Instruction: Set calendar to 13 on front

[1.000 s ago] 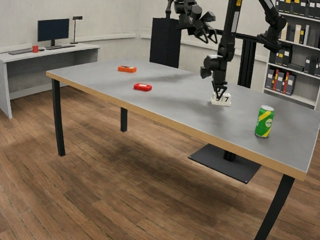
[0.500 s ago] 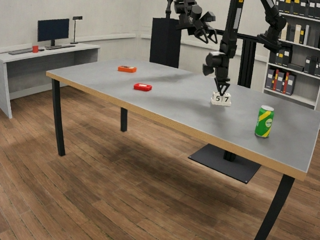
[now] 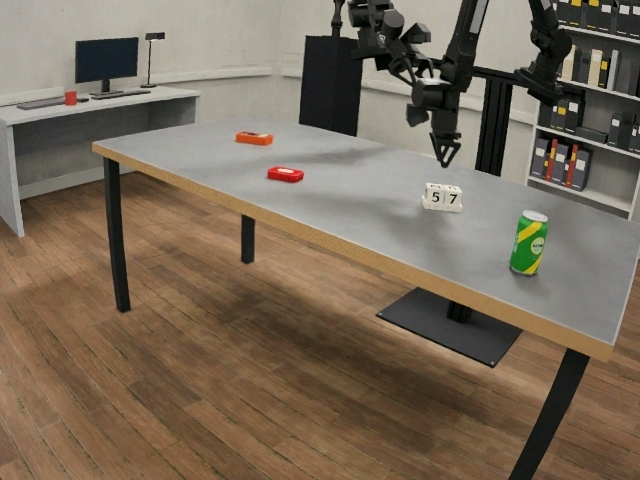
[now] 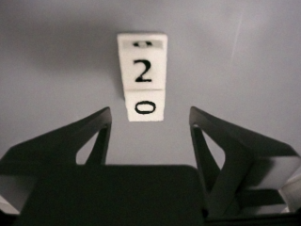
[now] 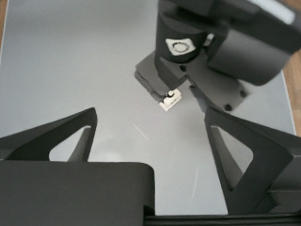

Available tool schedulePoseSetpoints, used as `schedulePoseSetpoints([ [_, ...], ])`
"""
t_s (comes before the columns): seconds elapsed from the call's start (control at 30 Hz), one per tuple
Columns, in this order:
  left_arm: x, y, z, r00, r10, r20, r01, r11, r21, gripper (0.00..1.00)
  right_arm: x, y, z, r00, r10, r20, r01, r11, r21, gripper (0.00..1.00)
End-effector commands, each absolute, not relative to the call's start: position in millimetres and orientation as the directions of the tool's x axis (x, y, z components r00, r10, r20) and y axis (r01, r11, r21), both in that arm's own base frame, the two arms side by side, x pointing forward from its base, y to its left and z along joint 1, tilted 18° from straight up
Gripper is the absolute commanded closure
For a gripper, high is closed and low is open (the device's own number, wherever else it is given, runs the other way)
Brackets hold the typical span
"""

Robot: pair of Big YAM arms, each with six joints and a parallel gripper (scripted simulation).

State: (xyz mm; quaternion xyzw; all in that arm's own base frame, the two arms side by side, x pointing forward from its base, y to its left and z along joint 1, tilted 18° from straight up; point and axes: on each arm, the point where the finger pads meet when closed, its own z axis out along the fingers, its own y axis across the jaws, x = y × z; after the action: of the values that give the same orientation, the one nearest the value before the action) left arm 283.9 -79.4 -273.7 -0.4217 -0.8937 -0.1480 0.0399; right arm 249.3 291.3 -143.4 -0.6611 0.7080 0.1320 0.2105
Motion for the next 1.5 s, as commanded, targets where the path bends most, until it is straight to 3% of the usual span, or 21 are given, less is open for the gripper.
schedulePoseSetpoints([
  [0.0,296.8,-85.0,-272.8,-0.655,0.735,0.175,0.752,0.612,0.244,0.31,259.7,298.2,-139.7,-0.027,-0.873,-0.486,-0.990,0.091,-0.109,0.00],
  [0.1,291.7,-80.9,-278.8,-0.656,0.731,0.190,0.753,0.614,0.237,0.31,259.7,298.2,-139.7,-0.027,-0.873,-0.486,-0.990,0.091,-0.109,0.00],
  [0.2,291.6,-77.6,-281.6,-0.679,0.716,0.162,0.730,0.637,0.247,0.00,259.7,298.2,-139.7,-0.027,-0.873,-0.486,-0.990,0.091,-0.109,0.00],
  [0.33,292.6,-77.3,-286.9,-0.692,0.712,0.124,0.715,0.651,0.255,0.00,259.7,298.2,-139.7,-0.027,-0.873,-0.486,-0.990,0.091,-0.109,0.00],
  [0.77,277.1,-59.3,-308.0,-0.727,0.610,-0.315,0.539,0.791,0.289,0.00,259.7,298.2,-139.7,-0.027,-0.873,-0.486,-0.990,0.091,-0.109,0.00],
  [0.97,275.5,-56.8,-296.8,-0.705,0.570,-0.422,0.491,0.822,0.289,0.00,259.7,298.2,-139.7,-0.027,-0.873,-0.486,-0.990,0.091,-0.109,0.00],
  [1.47,270.1,-53.9,-286.4,-0.679,0.551,-0.486,0.471,0.834,0.288,0.00,259.7,298.2,-139.7,-0.027,-0.873,-0.486,-0.990,0.091,-0.109,0.00],
])
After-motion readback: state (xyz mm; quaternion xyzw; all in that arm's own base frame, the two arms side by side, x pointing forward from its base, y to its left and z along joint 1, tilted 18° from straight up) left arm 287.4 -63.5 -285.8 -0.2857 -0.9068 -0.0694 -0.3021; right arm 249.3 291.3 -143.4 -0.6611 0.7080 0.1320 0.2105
